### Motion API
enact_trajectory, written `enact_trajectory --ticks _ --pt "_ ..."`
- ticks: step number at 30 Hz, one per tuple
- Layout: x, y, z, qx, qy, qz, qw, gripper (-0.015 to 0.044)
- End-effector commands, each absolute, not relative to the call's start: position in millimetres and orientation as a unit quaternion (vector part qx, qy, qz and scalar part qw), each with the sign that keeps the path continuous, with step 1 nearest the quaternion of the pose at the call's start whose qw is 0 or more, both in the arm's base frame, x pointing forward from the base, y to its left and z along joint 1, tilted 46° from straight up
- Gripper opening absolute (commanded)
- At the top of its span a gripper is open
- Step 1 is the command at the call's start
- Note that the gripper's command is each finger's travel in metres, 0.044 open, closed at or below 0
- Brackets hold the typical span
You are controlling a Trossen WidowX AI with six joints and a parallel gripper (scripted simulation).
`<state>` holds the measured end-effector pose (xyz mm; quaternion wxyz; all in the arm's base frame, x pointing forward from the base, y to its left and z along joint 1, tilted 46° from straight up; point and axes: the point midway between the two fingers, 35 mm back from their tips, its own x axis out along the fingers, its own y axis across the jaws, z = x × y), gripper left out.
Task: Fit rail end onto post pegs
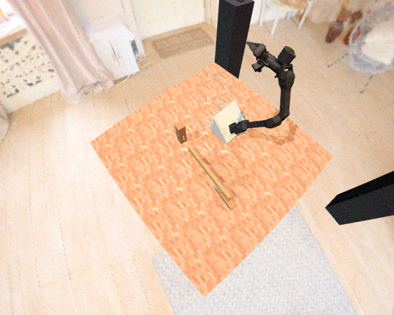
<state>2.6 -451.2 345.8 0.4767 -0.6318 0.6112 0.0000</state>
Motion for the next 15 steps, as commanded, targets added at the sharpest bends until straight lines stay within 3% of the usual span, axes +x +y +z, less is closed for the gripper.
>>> enact_trajectory --ticks 1,8,15 --pt "60.8 -451.3 305.8 -0.628 0.56 0.045 0.539 0.044" --pt "163.2 -421.8 245.6 -0.608 0.479 0.139 0.618 0.044" --pt "234.9 -377.2 199.2 -0.579 0.42 0.229 0.66 0.044"
